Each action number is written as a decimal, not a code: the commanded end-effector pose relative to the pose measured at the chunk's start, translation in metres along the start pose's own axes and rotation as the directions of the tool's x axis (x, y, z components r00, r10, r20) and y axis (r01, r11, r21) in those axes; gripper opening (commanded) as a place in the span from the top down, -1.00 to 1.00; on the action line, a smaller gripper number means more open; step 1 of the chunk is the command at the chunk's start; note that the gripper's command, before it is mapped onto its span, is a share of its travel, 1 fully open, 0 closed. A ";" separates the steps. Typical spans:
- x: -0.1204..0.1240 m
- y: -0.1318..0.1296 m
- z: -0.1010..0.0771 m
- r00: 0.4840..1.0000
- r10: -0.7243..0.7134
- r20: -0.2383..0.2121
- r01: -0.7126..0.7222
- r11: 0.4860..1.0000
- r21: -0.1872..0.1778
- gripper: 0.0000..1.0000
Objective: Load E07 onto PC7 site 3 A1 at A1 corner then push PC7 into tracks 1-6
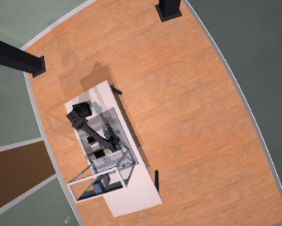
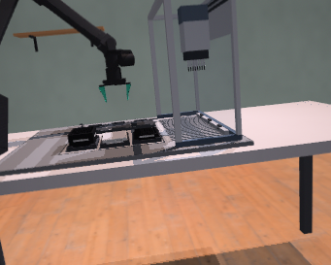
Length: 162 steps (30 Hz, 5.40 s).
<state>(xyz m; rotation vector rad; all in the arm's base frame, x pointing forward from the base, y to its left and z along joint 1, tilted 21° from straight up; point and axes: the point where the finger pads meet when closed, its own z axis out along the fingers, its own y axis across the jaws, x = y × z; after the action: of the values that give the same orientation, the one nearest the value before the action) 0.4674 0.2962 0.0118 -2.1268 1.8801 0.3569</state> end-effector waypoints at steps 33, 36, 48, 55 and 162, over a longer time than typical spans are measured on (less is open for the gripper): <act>-0.014 -0.011 0.083 1.000 -0.023 0.013 0.023 0.999 0.022 -1.00; -0.008 -0.010 0.073 1.000 -0.018 0.012 0.018 1.000 0.024 -1.00; -0.014 -0.010 0.095 1.000 -0.023 0.013 0.023 1.000 0.022 -1.00; -0.015 -0.012 0.100 1.000 -0.024 0.015 0.024 0.999 0.025 -1.00; 0.021 -0.002 0.108 1.000 0.006 0.001 -0.006 1.000 0.003 -1.00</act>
<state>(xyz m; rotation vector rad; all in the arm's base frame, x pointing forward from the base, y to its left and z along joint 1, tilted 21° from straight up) 0.4661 0.3269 -0.0881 -2.1270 1.8870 0.3616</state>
